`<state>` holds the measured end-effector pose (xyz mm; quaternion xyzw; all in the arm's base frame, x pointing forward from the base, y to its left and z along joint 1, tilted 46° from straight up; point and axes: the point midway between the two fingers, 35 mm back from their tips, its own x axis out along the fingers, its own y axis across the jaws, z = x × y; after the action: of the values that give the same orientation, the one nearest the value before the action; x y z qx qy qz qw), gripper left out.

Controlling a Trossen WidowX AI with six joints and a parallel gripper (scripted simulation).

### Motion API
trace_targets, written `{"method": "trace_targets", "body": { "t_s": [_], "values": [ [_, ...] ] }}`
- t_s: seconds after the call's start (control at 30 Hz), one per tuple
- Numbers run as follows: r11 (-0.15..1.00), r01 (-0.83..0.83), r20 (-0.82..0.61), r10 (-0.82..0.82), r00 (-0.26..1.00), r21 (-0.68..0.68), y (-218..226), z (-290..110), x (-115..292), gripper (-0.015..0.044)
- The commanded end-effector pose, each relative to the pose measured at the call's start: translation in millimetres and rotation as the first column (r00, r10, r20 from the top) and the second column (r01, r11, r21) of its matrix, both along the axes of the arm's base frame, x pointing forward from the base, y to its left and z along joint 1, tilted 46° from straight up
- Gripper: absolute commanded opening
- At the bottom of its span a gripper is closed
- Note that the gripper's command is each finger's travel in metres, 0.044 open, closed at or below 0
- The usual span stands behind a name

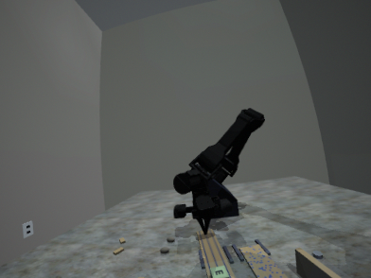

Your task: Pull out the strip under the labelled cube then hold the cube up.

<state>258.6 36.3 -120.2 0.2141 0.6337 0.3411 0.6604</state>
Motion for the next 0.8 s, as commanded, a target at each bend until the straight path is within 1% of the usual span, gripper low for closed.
{"method": "trace_targets", "body": {
  "t_s": [0.0, 0.77],
  "values": [
    [1.000, -0.021, -0.033, 0.020, 0.999, -0.008, 2.8, -3.9, -17.6, 0.0000],
    [1.000, -0.021, -0.034, 0.020, 0.999, -0.008, -2.5, -6.8, -42.1, 0.0000]
  ]
}}
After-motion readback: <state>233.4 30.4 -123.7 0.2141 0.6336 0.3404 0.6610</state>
